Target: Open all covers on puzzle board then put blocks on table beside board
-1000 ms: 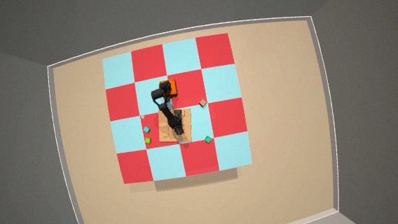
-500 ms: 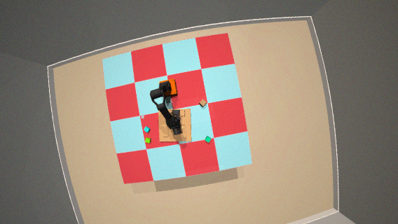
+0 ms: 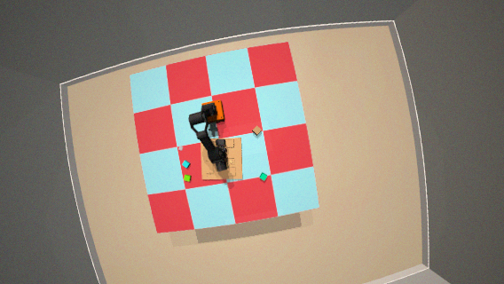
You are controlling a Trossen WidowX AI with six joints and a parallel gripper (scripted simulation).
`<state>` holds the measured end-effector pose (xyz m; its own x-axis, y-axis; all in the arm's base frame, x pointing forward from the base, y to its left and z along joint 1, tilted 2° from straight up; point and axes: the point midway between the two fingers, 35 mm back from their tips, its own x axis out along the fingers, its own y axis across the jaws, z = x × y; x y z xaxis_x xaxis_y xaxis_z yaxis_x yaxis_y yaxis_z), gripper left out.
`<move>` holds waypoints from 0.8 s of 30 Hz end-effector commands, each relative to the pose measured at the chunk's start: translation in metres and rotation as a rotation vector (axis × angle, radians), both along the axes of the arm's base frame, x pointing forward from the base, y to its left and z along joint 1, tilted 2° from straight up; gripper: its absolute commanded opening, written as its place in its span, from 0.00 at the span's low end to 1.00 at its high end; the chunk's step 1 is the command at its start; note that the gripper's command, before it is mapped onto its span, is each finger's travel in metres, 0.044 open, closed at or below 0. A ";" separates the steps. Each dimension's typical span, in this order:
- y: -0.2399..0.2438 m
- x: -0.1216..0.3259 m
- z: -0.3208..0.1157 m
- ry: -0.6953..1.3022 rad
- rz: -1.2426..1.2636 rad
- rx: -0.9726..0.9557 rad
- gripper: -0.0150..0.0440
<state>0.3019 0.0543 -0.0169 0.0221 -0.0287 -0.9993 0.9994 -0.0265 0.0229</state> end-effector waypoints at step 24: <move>-0.028 -0.004 0.000 0.002 0.001 -0.006 0.25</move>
